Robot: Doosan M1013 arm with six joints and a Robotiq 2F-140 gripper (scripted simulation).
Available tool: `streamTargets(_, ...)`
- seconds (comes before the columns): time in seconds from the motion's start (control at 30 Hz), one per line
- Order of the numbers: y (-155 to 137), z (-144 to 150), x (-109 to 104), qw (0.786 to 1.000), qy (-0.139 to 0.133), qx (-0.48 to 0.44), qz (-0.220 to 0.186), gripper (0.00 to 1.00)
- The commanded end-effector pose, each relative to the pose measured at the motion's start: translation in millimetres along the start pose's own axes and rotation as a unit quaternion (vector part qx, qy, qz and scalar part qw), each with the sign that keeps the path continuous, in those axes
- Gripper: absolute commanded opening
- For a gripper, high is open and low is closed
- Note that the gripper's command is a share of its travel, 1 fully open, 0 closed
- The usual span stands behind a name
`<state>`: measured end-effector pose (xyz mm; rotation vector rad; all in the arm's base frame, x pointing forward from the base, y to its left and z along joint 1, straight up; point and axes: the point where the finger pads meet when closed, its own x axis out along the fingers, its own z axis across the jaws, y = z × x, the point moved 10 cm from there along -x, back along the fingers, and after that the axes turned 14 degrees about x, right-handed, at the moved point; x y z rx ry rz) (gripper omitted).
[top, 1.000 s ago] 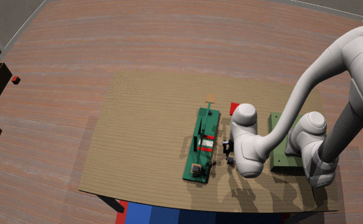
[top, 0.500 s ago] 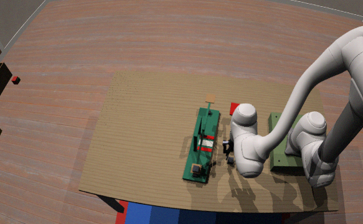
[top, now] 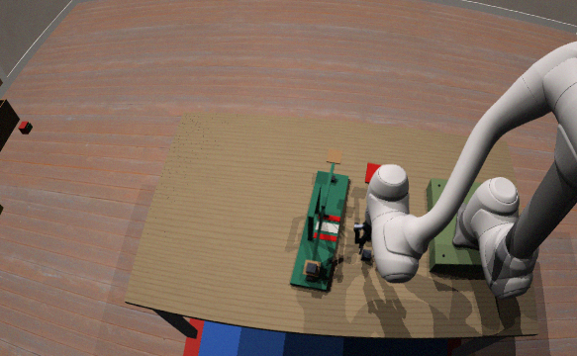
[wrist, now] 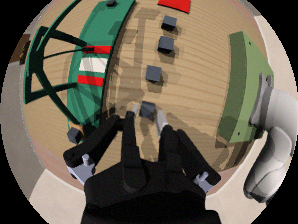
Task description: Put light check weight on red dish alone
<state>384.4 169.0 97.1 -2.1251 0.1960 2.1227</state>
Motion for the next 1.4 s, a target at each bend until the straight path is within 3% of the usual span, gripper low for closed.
streamTargets(0.0, 0.8, -0.6, 1.4, 1.000, 0.001, -0.001, -0.001, 0.35)
streamTargets(0.6, 0.7, -0.6, 7.4, 1.000, 0.001, -0.001, -0.001, 0.35)
streamTargets(1.03, 0.7, -0.7, 33.0, 1.000, 0.001, -0.001, -0.001, 0.35)
streamTargets(1.37, 0.7, -0.7, 37.2, 1.000, 0.001, -0.001, -0.001, 0.35)
